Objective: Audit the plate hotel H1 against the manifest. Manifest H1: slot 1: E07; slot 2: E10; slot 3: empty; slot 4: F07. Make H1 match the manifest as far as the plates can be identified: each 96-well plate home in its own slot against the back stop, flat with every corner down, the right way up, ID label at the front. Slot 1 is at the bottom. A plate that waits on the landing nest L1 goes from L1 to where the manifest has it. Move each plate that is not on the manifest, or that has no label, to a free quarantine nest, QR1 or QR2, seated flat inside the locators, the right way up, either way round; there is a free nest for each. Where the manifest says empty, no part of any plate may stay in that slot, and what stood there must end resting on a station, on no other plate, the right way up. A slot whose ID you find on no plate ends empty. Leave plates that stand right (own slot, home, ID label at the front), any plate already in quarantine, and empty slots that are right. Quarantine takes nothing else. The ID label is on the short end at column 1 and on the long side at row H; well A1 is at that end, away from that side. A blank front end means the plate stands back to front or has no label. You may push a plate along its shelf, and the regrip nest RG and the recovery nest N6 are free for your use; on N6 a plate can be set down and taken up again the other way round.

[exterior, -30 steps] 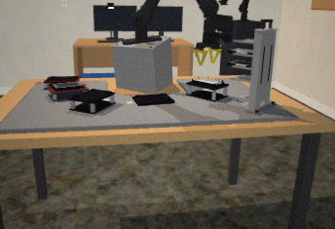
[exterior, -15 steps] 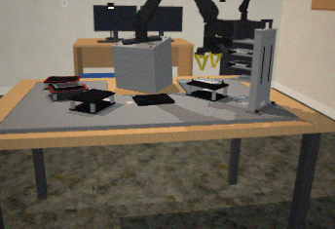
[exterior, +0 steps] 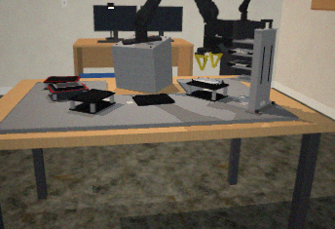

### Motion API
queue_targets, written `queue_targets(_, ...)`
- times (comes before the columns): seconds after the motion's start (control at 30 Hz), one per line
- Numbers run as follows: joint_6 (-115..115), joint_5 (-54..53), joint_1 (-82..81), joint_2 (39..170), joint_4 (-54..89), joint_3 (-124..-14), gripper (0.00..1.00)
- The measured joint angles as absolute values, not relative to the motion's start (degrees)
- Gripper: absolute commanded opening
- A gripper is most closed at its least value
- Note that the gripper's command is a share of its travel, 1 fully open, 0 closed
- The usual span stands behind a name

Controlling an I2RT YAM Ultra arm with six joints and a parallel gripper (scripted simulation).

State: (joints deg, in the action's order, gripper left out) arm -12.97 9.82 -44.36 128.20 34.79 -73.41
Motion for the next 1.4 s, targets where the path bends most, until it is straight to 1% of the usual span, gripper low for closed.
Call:
queue_targets(1.1, -13.0, 9.8, -44.4, 128.2, 34.7, -73.4, 1.0)
queue_targets(1.4, -12.7, 9.8, -44.1, 129.9, 33.2, -73.1, 1.0)
